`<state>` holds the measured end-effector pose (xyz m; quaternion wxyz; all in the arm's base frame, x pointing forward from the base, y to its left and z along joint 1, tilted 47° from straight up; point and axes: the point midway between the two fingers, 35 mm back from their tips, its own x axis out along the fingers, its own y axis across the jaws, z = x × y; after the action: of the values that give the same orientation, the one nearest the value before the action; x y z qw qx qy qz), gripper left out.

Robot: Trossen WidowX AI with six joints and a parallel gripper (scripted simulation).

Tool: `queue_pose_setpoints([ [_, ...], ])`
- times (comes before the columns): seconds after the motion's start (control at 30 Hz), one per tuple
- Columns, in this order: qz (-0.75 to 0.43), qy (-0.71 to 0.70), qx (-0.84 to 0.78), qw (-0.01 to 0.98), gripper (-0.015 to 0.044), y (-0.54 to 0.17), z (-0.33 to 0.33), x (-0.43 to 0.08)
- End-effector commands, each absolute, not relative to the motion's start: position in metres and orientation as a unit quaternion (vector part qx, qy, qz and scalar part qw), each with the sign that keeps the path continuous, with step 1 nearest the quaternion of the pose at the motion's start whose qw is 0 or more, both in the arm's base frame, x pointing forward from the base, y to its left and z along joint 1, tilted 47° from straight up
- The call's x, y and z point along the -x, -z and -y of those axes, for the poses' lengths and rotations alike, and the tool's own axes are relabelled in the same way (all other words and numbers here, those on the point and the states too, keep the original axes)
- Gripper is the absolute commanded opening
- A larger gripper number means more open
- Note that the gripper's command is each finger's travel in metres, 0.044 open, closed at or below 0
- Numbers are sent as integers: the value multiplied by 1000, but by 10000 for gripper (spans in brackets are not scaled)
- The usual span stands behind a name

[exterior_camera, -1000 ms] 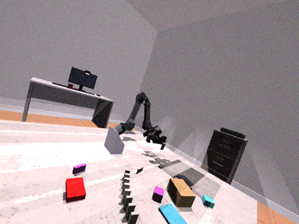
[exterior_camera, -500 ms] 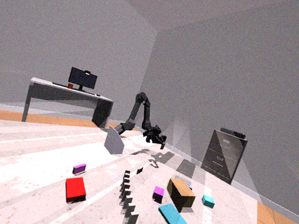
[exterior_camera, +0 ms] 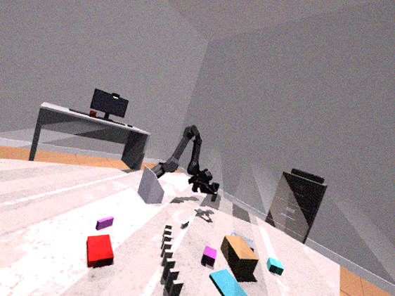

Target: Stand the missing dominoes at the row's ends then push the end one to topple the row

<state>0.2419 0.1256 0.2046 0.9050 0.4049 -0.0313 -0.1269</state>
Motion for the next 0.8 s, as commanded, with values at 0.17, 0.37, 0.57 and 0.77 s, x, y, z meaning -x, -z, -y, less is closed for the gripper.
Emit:
queue_pose_setpoints([
  [0.17,31,127,-406,904,107,-194,-143,-248],
  [0.37,31,127,-404,905,107,-184,-153,-251],
  [0.57,31,128,-403,906,107,-173,-163,-253],
  [0.77,31,128,-404,905,107,-162,-172,-255],
])
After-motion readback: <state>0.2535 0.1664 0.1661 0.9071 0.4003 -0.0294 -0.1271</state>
